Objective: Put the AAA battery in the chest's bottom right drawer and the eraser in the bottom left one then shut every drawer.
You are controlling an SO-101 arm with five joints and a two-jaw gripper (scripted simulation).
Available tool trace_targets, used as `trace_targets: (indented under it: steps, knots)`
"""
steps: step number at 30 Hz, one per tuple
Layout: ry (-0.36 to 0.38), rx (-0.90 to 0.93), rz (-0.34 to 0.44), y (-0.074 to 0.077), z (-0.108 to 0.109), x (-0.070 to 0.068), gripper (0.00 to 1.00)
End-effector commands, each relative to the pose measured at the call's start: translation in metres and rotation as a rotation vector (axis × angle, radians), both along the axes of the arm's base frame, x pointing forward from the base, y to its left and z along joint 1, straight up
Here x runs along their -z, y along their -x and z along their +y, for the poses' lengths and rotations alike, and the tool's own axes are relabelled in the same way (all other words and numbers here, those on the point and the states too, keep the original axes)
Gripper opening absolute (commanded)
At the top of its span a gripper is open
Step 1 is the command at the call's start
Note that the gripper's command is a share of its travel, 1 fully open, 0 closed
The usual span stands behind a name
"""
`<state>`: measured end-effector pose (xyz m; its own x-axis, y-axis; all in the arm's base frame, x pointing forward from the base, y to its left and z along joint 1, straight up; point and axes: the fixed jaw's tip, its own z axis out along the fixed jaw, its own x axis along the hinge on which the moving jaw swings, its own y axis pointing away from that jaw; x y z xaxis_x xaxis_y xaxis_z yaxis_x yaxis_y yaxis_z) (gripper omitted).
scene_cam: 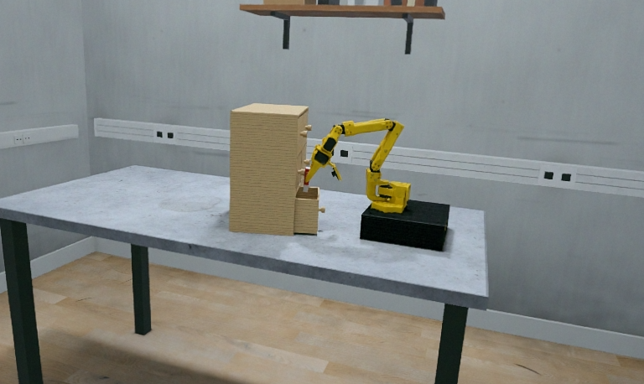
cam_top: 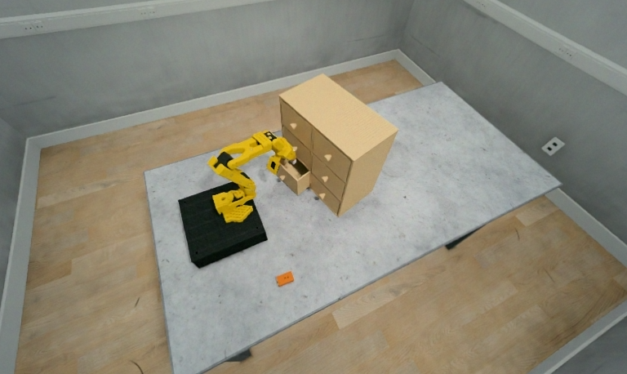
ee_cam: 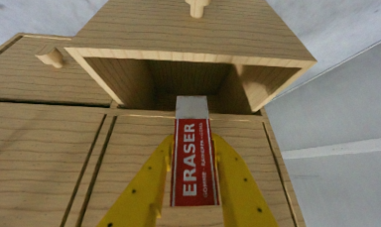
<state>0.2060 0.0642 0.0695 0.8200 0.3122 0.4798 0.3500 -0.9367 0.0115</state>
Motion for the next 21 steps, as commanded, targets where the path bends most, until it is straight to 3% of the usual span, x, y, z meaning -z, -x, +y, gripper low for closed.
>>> trace_targets:
  steps: [1,21]
  knots:
    - [-0.014,-0.006,-0.022,-0.0047,0.0047,-0.0051,0.0]
    - [-0.014,-0.009,-0.022,-0.0054,0.0057,-0.0069,0.0]
